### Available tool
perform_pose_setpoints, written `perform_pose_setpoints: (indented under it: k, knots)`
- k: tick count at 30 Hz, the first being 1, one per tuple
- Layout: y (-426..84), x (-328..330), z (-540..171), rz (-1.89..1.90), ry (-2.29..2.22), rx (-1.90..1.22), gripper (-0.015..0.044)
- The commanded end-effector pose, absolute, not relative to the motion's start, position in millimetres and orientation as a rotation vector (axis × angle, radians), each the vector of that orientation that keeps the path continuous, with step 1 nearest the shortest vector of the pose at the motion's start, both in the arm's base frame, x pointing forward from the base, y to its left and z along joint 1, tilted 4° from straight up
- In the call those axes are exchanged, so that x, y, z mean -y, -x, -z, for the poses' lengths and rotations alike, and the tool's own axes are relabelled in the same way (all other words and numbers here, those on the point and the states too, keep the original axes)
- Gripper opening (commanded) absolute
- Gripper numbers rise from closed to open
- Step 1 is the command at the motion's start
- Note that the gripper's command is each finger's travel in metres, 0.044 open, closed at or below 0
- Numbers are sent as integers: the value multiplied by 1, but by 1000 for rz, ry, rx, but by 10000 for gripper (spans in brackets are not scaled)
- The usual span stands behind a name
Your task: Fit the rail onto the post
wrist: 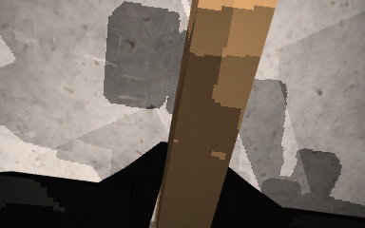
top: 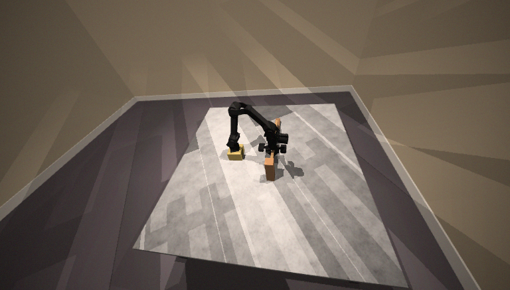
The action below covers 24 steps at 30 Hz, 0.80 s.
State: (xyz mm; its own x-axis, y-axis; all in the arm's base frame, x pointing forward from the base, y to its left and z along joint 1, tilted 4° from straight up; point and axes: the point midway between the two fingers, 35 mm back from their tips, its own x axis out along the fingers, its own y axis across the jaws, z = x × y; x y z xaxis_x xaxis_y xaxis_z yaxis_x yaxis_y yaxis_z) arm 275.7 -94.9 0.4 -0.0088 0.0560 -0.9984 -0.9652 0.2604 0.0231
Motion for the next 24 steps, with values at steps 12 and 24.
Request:
perform_pose_setpoints:
  k: [12, 24]
  knots:
    - [-275, 101, 0, -1043, 971, -1294, 0]
    - [-274, 105, -1, -1043, 971, -1294, 0]
